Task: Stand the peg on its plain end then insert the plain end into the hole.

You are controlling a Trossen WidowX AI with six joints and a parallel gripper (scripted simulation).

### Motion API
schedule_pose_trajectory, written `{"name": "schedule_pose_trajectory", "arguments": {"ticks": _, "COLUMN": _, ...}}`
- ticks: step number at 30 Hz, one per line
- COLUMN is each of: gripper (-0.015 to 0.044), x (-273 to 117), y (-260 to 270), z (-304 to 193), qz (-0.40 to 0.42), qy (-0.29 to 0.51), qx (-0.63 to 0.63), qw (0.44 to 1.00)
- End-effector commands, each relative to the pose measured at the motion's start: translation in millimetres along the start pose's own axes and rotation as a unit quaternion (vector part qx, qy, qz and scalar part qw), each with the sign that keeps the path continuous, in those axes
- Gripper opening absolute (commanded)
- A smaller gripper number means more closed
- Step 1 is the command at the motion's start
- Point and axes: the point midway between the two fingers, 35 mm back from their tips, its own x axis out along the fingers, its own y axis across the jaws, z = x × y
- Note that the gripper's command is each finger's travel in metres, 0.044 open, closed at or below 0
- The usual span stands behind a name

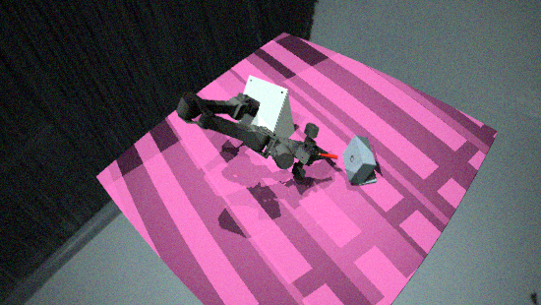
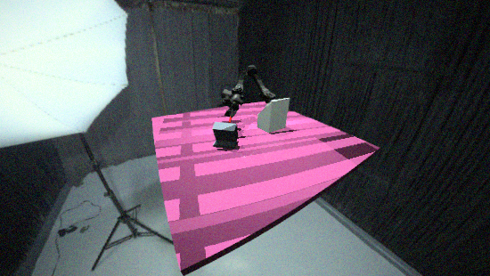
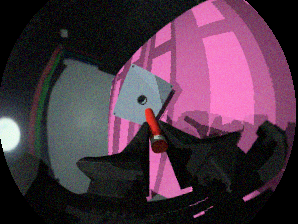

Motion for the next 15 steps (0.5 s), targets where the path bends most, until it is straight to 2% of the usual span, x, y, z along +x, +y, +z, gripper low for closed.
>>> {"name": "schedule_pose_trajectory", "arguments": {"ticks": 1, "gripper": 0.0, "x": 6, "y": 2, "z": 0, "qz": 0.007, "qy": -0.001, "qx": 0.002, "qw": 1.0}}
{"name": "schedule_pose_trajectory", "arguments": {"ticks": 15, "gripper": 0.0, "x": 20, "y": 4, "z": 3, "qz": 0.019, "qy": -0.015, "qx": 0.005, "qw": 1.0}}
